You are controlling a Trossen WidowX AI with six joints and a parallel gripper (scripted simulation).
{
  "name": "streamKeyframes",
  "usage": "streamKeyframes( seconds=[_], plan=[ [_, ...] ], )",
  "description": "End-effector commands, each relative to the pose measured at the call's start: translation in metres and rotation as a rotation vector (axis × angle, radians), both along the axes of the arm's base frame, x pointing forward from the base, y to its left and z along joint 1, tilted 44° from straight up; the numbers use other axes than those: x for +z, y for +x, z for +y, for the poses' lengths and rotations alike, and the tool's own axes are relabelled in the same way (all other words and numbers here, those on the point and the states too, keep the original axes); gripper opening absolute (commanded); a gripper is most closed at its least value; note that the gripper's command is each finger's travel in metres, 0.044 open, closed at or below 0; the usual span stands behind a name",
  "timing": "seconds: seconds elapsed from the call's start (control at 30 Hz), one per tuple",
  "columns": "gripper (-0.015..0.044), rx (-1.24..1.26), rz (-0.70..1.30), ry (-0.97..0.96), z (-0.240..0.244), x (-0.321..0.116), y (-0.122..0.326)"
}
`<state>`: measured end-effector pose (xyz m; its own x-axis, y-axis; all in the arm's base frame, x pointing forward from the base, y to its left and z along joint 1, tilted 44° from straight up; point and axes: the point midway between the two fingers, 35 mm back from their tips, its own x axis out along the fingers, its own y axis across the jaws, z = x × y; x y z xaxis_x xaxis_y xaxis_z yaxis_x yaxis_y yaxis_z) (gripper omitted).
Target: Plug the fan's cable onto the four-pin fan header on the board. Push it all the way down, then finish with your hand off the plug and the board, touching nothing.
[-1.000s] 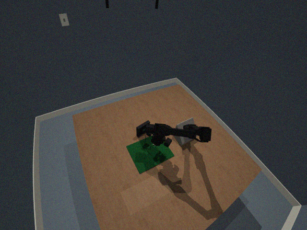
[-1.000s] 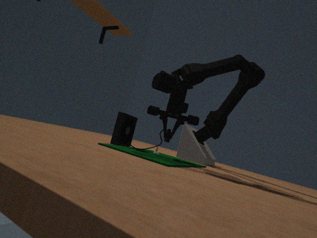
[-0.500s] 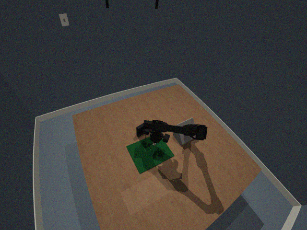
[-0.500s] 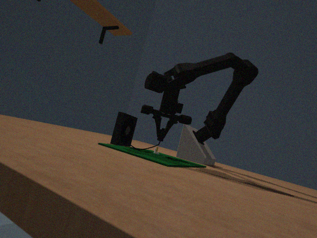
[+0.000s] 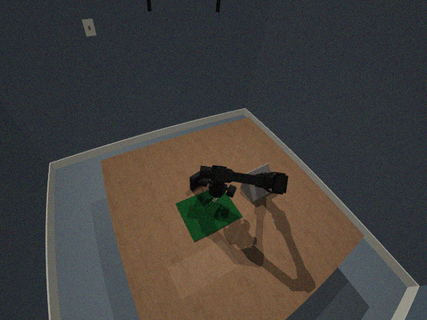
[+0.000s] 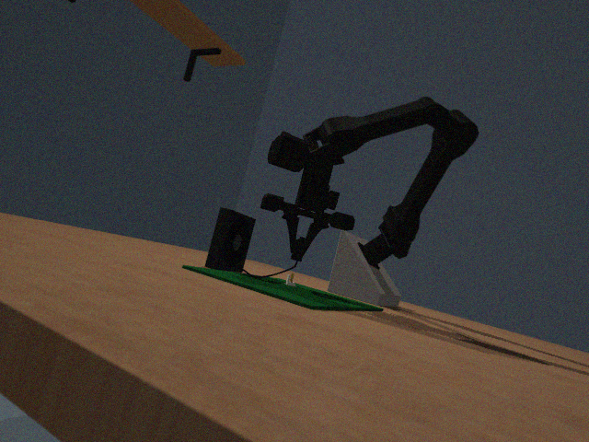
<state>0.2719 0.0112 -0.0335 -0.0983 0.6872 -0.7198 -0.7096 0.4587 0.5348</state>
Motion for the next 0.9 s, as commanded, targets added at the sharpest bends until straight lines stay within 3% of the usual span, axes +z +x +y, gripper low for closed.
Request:
streamKeyframes(
  seconds=[0.0,0.87],
  plan=[
    [0.0,0.003,0.002,-0.001,-0.001,-0.001,-0.001],
    [0.0,-0.006,0.01,-0.001,0.015,-0.016,-0.003]
  ],
)
